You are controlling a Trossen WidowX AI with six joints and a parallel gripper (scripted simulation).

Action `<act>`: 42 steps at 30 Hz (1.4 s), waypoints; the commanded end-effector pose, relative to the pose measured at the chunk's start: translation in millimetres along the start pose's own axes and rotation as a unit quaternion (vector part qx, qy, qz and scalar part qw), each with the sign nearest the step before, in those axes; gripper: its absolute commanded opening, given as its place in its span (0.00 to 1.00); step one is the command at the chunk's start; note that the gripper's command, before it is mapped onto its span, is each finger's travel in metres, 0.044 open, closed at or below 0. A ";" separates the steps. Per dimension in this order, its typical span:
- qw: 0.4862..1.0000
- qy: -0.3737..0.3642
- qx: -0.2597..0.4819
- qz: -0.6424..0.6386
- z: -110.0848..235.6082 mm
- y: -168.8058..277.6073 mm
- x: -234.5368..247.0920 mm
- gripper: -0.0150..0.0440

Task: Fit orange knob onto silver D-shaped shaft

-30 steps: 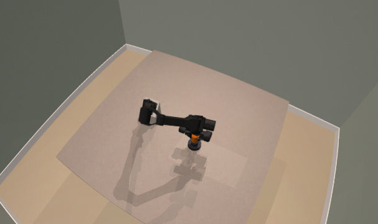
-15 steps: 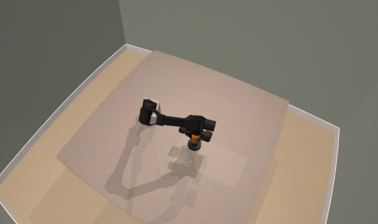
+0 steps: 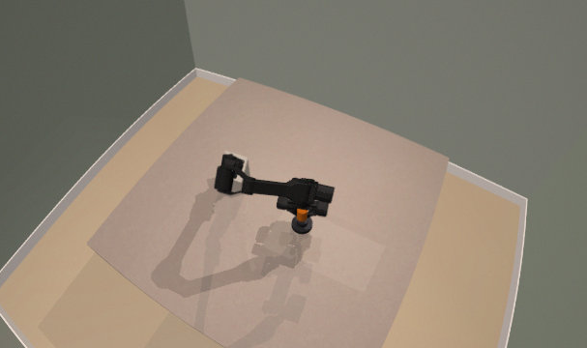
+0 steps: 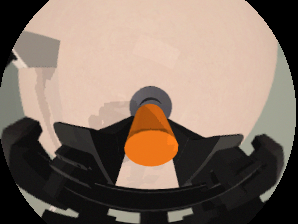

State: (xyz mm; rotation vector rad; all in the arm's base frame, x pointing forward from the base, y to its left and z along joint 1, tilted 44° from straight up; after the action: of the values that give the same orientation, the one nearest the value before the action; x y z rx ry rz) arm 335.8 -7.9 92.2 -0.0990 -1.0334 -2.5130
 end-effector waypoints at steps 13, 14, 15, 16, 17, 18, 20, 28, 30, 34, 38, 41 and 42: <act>1.000 0.002 0.002 0.009 -2.2 1.0 -0.7 0.25; 1.000 0.002 0.002 0.009 -2.2 1.0 -0.7 0.25; 1.000 0.002 0.002 0.009 -2.2 1.0 -0.7 0.25; 1.000 0.002 0.002 0.009 -2.2 1.0 -0.7 0.25; 1.000 0.002 0.002 0.009 -2.2 1.0 -0.7 0.25; 1.000 0.002 0.002 0.009 -2.2 1.0 -0.7 0.25; 1.000 0.002 0.002 0.009 -0.4 0.9 -1.1 0.25; 0.999 0.002 0.002 0.052 2.6 1.9 -2.6 0.25; 0.996 0.001 0.002 0.093 3.4 2.6 -3.6 0.25; 0.994 0.002 0.002 0.113 3.3 4.0 -6.8 0.25; 0.994 0.001 0.002 0.113 2.2 3.9 -6.6 0.25; 0.994 0.001 0.002 0.113 1.4 3.9 -6.6 0.25; 0.994 0.001 0.002 0.113 1.1 3.8 -6.4 0.25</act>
State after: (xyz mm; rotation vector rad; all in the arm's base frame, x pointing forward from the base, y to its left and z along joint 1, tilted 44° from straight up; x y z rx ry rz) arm 341.1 -7.2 93.2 -0.2046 -0.9664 -2.3140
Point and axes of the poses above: the point midway between the two fingers, 35 mm back from their tips, its own z axis back along the fingers, its own x axis across the jaws, y = z × x, the point moved 5 cm from there along z, back along the fingers, and after that the axes turned 10 degrees about z, right-handed, at the moved point
